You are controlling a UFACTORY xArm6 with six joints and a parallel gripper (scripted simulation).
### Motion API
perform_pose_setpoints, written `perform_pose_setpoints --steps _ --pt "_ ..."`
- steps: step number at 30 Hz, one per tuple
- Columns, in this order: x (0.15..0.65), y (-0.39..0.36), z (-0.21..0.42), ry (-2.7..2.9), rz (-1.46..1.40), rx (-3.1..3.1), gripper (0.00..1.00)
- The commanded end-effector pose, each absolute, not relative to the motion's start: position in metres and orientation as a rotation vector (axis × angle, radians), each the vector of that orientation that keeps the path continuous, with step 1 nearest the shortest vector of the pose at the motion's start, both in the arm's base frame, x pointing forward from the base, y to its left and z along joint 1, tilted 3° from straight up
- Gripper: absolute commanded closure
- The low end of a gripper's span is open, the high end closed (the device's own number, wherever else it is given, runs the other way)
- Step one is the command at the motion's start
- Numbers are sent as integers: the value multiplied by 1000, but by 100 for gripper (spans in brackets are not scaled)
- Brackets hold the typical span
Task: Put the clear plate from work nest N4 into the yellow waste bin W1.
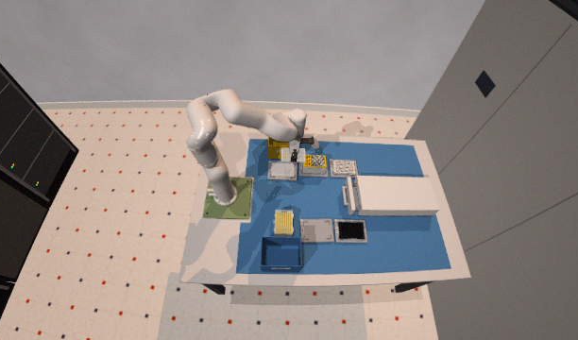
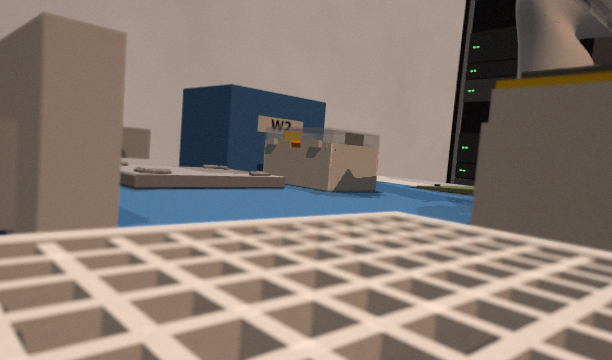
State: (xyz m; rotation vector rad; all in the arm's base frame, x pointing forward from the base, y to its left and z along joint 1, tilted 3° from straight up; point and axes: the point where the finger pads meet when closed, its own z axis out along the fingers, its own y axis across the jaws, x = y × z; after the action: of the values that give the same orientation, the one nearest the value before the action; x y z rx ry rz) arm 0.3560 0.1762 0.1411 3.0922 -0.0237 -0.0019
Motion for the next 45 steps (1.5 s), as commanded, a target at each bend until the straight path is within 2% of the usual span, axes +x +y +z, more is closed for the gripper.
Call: perform_pose_setpoints --steps 1,45 --pt "353 192 142 -24 4 3094 100" --pt "321 288 137 -24 3 3095 100"
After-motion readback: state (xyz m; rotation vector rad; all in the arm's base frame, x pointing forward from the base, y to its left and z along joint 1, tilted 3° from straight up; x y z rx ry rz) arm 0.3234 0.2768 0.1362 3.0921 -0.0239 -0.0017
